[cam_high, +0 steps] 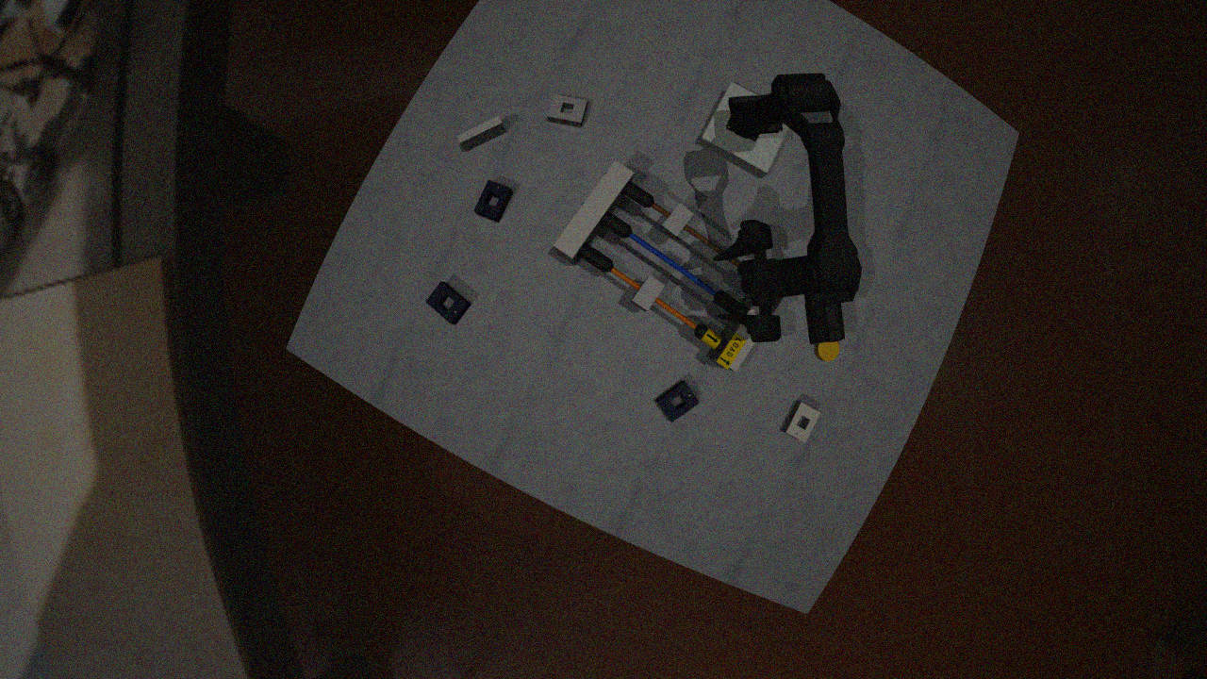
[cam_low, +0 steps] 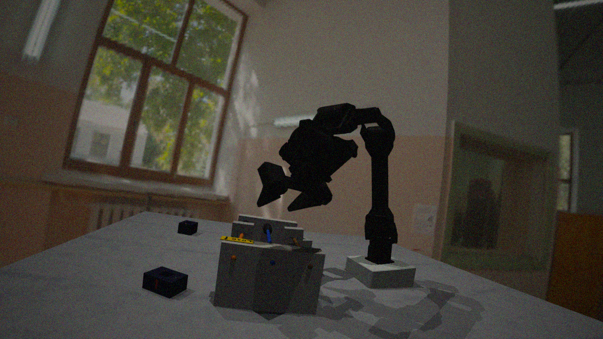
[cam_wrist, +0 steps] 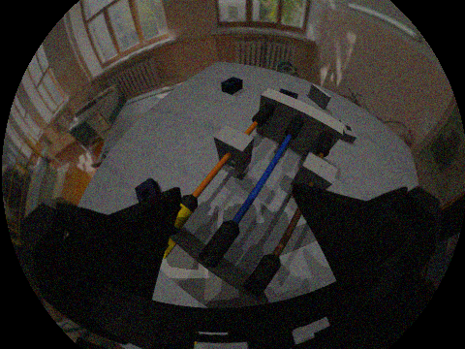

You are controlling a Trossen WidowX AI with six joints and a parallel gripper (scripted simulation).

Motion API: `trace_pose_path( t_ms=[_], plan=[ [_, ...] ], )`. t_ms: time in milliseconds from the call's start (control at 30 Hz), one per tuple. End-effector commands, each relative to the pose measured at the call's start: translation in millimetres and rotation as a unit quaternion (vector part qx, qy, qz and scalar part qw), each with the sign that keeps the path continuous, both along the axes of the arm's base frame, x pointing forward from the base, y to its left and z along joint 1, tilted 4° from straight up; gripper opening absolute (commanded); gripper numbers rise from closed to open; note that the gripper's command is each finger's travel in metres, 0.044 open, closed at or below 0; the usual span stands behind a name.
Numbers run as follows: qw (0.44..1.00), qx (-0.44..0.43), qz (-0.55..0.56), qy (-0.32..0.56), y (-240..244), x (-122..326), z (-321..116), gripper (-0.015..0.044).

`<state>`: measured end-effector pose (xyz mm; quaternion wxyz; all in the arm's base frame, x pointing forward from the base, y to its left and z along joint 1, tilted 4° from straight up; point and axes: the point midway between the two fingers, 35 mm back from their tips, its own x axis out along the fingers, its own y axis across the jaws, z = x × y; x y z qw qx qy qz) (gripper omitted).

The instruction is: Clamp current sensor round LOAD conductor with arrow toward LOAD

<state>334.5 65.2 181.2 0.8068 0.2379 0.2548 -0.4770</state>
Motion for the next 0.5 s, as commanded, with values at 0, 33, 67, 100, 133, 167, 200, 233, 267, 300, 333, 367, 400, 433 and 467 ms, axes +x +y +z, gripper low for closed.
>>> trace_pose_path(
  t_ms=[0,33,67,100,133,167,200,233,267,300,333,367,400,433,467],
  plan=[
    [0.997,-0.070,0.040,-0.014,16.5,-4.8,5.2,0.0440],
    [0.997,-0.070,0.040,-0.014,16.5,-4.8,5.2,0.0440],
    [0.997,-0.070,0.040,-0.014,16.5,-4.8,5.2,0.0440],
    [0.999,-0.039,0.031,-0.008,14.6,-3.8,3.6,0.0440],
    [0.999,-0.039,0.031,-0.008,14.6,-3.8,3.6,0.0440],
    [0.999,-0.039,0.031,-0.008,14.6,-3.8,3.6,0.0440],
    [0.999,-0.039,0.031,-0.008,14.6,-3.8,3.6,0.0440],
    [0.999,-0.039,0.031,-0.008,14.6,-3.8,3.6,0.0440],
    [0.999,-0.039,0.031,-0.008,14.6,-3.8,3.6,0.0440],
    [0.999,-0.039,0.031,-0.008,14.6,-3.8,3.6,0.0440],
    [0.999,-0.039,0.031,-0.008,14.6,-3.8,3.6,0.0440],
    [0.999,-0.039,0.031,-0.008,14.6,-3.8,3.6,0.0440],
    [0.999,-0.039,0.031,-0.008,14.6,-3.8,3.6,0.0440],
    [0.999,-0.039,0.031,-0.008,14.6,-3.8,3.6,0.0440],
    [0.999,-0.039,0.031,-0.008,14.6,-3.8,3.6,0.0440]
  ],
)
